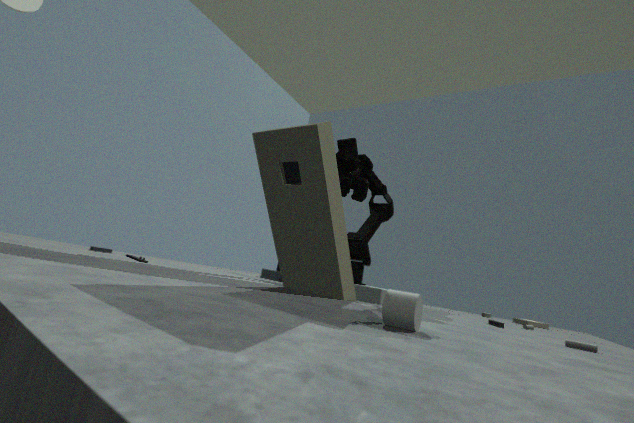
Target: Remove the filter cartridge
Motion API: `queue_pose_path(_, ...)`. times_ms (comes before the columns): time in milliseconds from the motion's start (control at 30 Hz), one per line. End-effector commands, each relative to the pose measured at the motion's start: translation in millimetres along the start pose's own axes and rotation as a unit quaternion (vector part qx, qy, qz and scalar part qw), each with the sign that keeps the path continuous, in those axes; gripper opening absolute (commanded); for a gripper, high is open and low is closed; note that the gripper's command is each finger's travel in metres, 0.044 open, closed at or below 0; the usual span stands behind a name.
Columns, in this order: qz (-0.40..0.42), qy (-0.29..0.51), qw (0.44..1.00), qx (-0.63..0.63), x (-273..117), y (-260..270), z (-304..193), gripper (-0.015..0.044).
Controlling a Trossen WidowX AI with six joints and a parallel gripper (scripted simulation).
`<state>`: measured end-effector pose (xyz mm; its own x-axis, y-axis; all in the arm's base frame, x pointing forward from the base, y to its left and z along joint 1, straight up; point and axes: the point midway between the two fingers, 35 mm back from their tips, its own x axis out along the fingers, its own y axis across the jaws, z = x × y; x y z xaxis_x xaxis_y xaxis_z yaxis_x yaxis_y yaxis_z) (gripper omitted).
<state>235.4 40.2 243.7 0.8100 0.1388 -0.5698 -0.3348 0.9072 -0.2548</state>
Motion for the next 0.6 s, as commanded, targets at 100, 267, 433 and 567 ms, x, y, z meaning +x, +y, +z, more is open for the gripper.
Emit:
queue_pose_path(100, 0.023, 0.070, 0.997, -0.001, 1.6, -0.9, 2.7, 0.0090)
queue_pose_path(267, 0.048, 0.147, 0.988, -0.001, 2.9, -1.7, 5.3, 0.0090)
queue_pose_path(433, 0.052, 0.157, 0.986, -0.001, 3.0, -1.9, 5.6, 0.0090)
queue_pose_path(567, 0.052, 0.157, 0.986, -0.001, 3.0, -1.9, 5.6, 0.0090)
